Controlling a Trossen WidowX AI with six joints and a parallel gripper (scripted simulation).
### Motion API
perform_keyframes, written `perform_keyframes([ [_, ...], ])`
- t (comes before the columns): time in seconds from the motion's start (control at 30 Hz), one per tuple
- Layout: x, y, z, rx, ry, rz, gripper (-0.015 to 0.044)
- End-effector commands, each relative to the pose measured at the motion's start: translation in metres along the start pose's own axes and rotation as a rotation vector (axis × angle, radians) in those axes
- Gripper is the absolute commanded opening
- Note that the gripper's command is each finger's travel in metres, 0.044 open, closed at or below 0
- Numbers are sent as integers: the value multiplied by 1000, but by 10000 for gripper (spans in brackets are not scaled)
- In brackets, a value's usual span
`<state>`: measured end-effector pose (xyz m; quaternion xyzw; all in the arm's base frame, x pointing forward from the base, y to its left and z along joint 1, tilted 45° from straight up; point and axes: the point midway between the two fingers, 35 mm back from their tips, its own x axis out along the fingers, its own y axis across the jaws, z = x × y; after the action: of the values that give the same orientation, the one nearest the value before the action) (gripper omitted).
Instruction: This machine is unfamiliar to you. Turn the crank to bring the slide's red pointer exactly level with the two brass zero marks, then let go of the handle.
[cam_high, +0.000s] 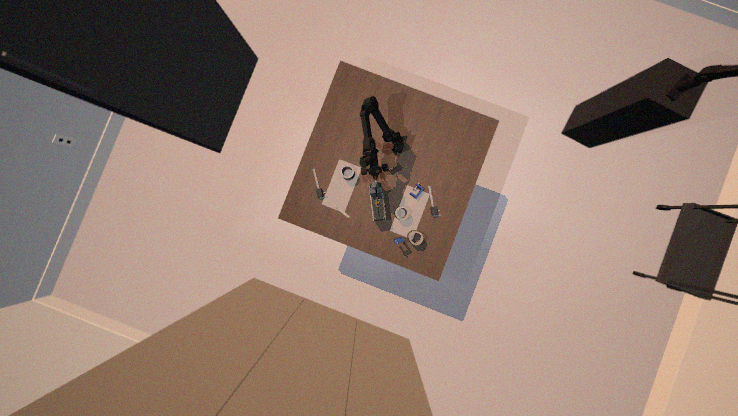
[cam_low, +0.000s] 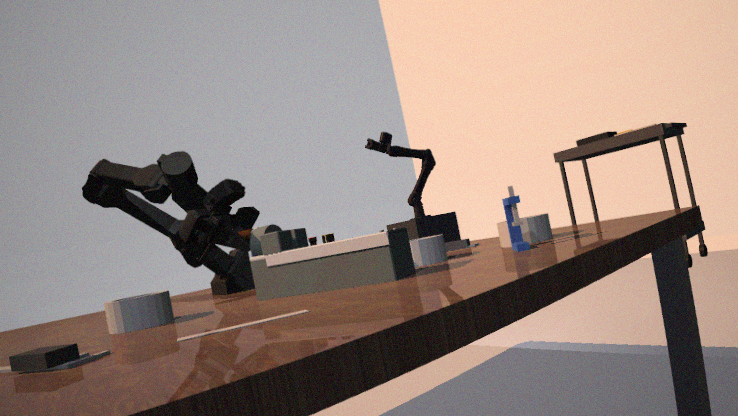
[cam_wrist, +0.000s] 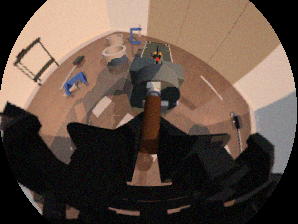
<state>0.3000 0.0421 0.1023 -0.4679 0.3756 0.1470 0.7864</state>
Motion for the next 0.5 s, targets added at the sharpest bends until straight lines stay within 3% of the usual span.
perform_keyframes([
  [0.0, -2, -9, 1, 10, -2, -25, 0],
  [0.47, -1, -13, 1, 10, -2, -25, 0],
])
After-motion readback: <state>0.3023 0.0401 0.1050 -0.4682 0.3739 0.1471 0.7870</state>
